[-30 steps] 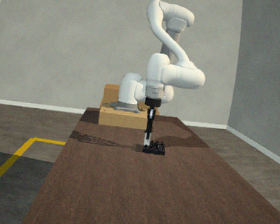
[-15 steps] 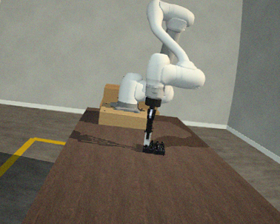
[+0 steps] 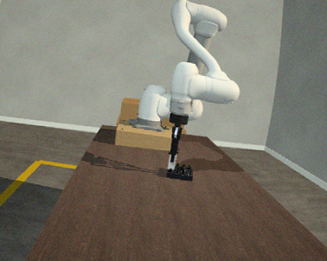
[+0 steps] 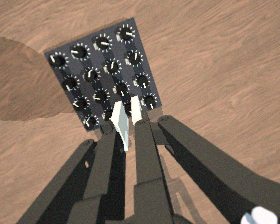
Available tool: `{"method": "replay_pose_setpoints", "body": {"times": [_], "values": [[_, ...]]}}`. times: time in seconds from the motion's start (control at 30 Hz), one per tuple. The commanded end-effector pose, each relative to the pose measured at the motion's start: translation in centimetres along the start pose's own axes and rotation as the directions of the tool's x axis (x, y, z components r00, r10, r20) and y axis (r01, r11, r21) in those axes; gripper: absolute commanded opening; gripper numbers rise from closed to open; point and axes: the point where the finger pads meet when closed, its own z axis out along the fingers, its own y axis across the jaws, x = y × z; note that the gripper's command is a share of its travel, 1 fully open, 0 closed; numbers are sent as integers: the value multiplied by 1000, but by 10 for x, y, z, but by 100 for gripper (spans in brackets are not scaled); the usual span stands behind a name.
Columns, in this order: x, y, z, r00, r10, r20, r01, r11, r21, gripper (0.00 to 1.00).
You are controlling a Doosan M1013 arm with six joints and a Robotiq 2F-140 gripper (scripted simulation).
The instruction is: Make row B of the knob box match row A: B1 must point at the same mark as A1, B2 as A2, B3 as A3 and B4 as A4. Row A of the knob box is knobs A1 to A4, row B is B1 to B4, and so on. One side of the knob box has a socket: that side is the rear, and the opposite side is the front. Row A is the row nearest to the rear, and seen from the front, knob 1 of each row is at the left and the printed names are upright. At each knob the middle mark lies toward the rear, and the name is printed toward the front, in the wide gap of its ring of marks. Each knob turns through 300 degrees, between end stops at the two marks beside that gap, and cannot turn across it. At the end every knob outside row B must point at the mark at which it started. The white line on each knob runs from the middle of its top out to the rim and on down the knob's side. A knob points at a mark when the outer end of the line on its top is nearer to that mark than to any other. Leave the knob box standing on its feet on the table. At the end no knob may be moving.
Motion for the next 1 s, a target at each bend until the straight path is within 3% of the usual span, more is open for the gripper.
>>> {"method": "replay_pose_setpoints", "body": {"times": [0.0, 0.73, 0.97], "values": [[0, 0, 0, 1000, 0, 0, 0, 1000, 0, 12], [0, 0, 0, 1000, 0, 0, 0, 1000, 0, 12], [0, 0, -10, 1000, 0, 0, 0, 1000, 0, 12]]}}
